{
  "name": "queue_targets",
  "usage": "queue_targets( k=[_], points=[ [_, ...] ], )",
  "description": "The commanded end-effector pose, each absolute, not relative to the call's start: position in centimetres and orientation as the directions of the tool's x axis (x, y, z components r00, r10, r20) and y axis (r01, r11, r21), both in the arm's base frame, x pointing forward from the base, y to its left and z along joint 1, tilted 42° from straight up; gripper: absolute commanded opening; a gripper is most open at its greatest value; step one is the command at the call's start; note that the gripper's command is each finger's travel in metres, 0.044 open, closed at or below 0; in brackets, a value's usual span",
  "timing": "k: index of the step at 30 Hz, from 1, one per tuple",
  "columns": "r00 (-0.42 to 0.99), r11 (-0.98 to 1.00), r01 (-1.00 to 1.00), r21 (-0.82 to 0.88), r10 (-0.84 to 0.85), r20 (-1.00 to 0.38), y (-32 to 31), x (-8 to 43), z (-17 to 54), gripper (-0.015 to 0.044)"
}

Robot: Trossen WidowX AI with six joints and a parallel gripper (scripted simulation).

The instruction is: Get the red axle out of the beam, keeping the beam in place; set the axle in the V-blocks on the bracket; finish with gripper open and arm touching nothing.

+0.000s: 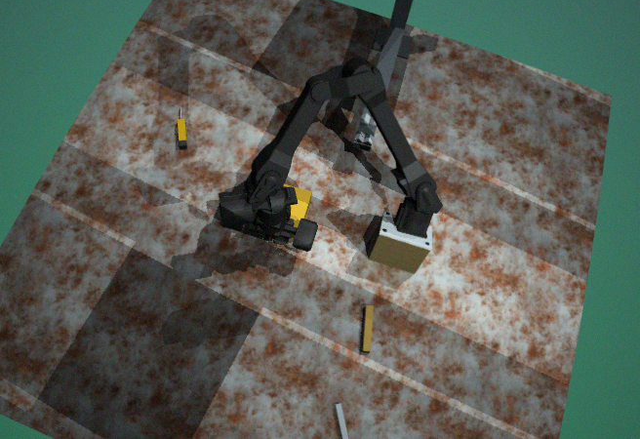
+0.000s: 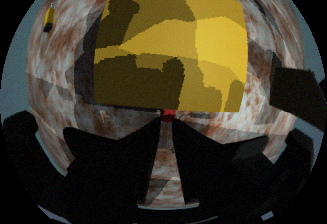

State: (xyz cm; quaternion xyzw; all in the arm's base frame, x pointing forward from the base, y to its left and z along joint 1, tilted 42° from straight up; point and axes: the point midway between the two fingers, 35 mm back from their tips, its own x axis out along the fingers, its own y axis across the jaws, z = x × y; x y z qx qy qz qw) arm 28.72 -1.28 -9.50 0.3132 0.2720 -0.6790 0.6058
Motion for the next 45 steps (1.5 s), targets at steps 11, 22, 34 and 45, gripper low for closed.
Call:
queue_targets(
  k=[11,22,34,45],
  points=[
    [-0.069,-0.118,0.993,0.011,-0.651,-0.756,-0.7,28.9,-9.9,0.0000],
    [-0.068,-0.117,0.993,0.011,-0.649,-0.758,0.7,29.3,-11.0,0.0000],
    [-0.067,-0.116,0.993,0.011,-0.648,-0.759,2.2,29.5,-12.3,0.0000],
    [-0.067,-0.116,0.993,0.011,-0.648,-0.759,3.7,29.6,-13.5,0.0000]
  ],
)
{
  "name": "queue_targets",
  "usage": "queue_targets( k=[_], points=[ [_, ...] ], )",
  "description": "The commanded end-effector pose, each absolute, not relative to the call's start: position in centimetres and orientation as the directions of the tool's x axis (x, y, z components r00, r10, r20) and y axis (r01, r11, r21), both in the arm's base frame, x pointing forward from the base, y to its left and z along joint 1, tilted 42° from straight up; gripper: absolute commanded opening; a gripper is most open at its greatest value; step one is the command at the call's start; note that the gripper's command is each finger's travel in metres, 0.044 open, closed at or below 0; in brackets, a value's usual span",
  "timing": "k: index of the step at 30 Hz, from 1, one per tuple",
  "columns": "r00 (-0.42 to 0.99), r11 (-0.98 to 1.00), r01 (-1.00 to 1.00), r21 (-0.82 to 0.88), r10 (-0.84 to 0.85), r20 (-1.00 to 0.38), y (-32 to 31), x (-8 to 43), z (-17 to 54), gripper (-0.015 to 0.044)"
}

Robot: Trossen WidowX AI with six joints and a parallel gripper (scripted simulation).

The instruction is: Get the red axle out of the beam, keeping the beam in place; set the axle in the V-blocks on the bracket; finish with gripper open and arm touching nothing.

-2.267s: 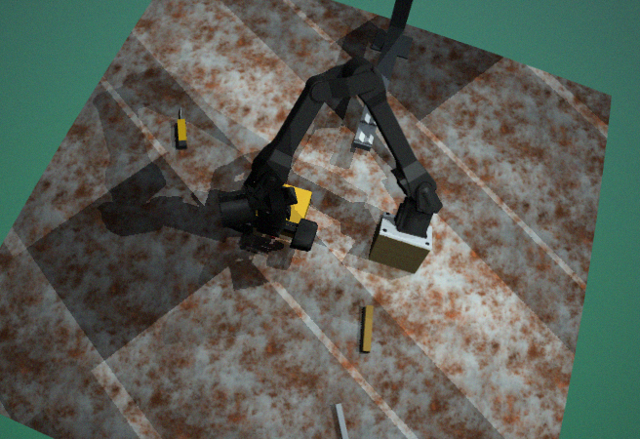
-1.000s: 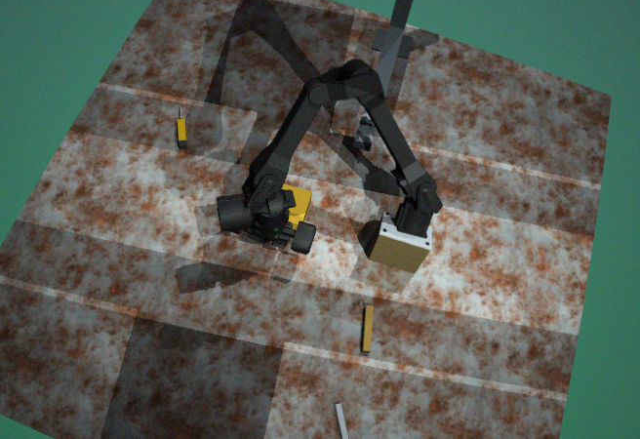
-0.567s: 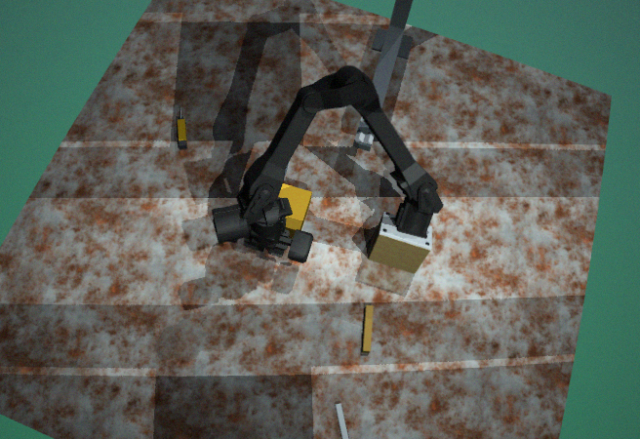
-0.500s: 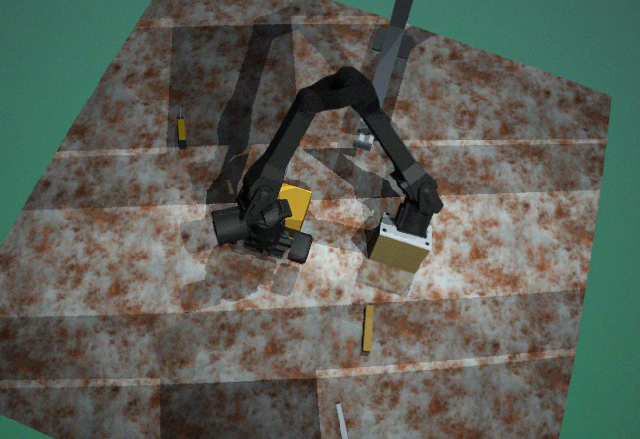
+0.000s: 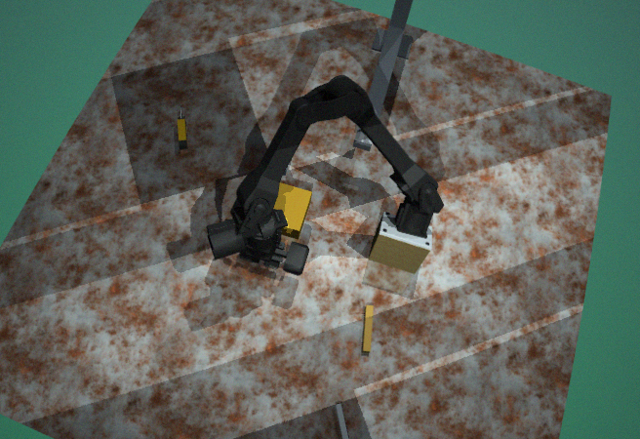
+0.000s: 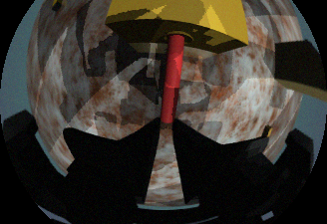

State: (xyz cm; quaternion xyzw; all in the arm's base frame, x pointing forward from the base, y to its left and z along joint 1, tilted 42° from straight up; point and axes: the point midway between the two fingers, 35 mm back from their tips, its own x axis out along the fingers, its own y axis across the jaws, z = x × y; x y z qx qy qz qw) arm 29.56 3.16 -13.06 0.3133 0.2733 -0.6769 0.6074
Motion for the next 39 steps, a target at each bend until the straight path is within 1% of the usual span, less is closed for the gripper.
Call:
queue_targets(
  k=[1,18,37,39],
  points=[
    [-0.067,-0.116,0.993,0.011,-0.648,-0.759,3.8,29.6,-13.6,0.0000],
    [-0.067,-0.115,0.993,0.012,-0.650,-0.757,6.0,29.6,-15.3,0.0000],
    [-0.066,-0.115,0.993,0.012,-0.650,-0.757,5.0,29.6,-16.4,0.0000],
    [-0.069,-0.120,0.993,0.012,-0.647,-0.759,5.1,29.6,-16.3,0.0053]
  ],
)
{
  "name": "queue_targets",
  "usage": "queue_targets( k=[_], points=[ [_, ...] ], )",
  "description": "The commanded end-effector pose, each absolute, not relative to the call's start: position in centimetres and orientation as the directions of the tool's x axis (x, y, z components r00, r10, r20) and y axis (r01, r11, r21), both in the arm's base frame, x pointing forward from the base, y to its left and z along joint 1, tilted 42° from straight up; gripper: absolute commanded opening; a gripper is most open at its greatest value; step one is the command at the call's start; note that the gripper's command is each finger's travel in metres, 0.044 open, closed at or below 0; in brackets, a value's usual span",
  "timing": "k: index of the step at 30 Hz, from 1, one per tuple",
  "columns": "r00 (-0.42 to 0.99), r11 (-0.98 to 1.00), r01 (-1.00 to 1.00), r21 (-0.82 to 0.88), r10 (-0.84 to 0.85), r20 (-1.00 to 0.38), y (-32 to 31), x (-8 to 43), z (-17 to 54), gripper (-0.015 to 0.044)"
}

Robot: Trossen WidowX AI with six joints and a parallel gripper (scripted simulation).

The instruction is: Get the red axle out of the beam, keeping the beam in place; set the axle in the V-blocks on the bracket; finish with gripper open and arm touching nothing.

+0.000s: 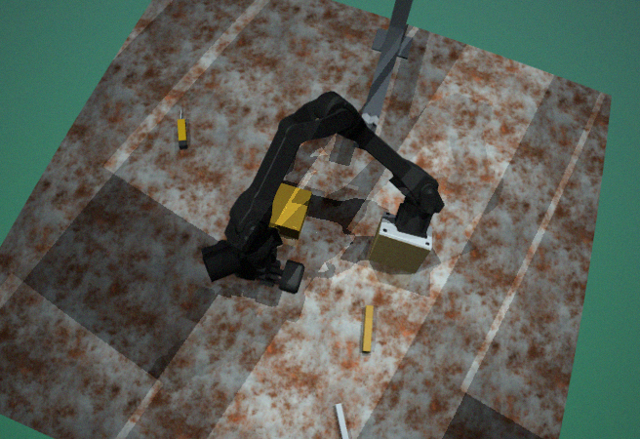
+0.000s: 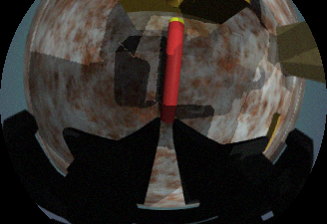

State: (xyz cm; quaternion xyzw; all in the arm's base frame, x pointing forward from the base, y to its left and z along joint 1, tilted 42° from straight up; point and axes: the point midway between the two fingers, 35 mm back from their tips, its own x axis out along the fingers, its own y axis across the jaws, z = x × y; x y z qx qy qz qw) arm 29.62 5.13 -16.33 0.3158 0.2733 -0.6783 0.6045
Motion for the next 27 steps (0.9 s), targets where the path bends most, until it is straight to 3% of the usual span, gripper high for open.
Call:
queue_targets(
  k=[1,15,27],
  points=[
    [-0.069,-0.120,0.993,0.012,-0.647,-0.759,5.1,29.6,-16.3,0.0079],
    [-0.067,-0.115,0.993,0.012,-0.650,-0.757,6.0,29.7,-15.3,0.0440],
    [-0.067,-0.115,0.993,0.011,-0.649,-0.758,7.8,29.9,-13.3,0.0440]
  ],
)
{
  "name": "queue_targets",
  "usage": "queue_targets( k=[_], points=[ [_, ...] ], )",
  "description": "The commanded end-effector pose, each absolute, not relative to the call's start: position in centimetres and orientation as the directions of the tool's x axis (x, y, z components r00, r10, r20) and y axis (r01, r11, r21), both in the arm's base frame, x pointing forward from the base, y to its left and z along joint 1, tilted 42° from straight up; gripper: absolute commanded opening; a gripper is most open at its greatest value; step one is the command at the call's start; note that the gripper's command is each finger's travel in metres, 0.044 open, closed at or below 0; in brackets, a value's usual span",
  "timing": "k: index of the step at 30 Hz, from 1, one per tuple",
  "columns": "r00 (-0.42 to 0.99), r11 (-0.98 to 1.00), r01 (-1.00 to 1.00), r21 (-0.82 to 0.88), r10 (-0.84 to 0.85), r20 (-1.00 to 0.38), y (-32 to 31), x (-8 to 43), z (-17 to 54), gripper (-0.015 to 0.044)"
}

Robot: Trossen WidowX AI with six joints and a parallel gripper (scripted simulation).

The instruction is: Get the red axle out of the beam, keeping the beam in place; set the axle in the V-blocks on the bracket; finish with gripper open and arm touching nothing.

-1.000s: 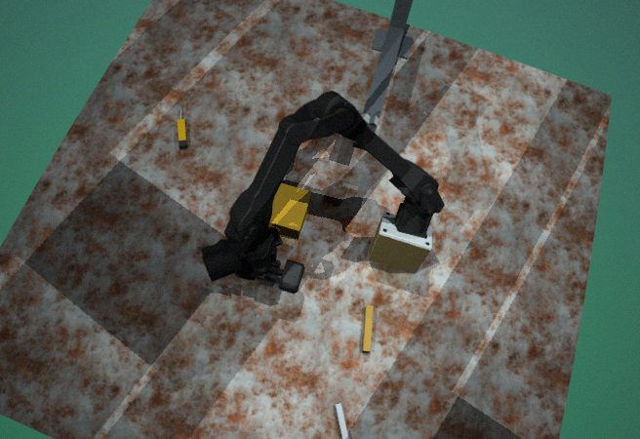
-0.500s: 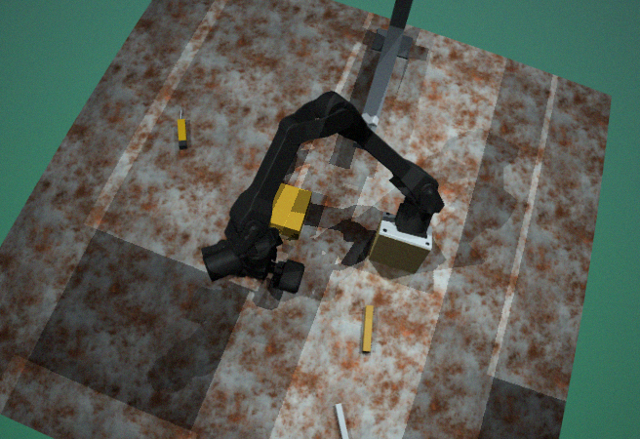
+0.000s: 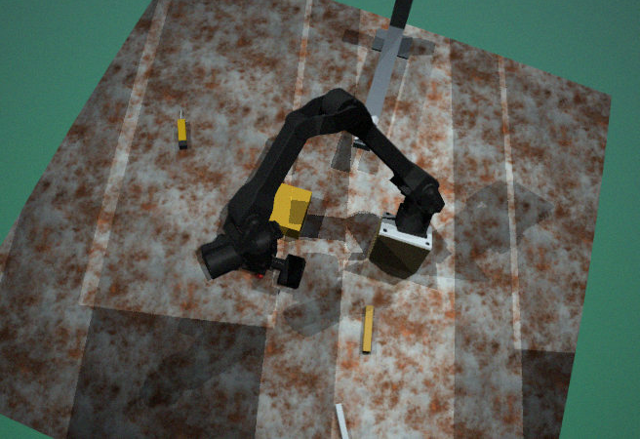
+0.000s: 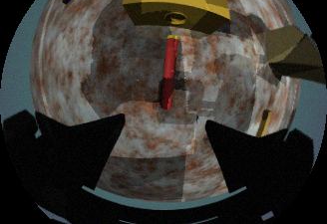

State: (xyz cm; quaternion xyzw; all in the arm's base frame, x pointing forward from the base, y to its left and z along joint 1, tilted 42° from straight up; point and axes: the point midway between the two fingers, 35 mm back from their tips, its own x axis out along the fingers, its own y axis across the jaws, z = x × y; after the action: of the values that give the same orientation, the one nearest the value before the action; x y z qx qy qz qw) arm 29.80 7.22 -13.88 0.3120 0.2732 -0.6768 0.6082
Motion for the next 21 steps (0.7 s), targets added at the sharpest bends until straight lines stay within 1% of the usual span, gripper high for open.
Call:
queue_targets(
  k=[1,7,15,21],
  points=[
    [-0.067,-0.115,0.993,0.011,-0.649,-0.758,7.9,29.9,-13.2,0.0440],
    [-0.067,-0.115,0.993,0.011,-0.648,-0.758,8.8,30.0,-12.2,0.0440],
    [-0.068,-0.119,0.993,0.013,-0.651,-0.756,5.3,29.5,-8.6,0.0440],
    [-0.068,-0.119,0.993,0.013,-0.651,-0.756,5.1,29.5,-8.6,0.0440]
  ],
)
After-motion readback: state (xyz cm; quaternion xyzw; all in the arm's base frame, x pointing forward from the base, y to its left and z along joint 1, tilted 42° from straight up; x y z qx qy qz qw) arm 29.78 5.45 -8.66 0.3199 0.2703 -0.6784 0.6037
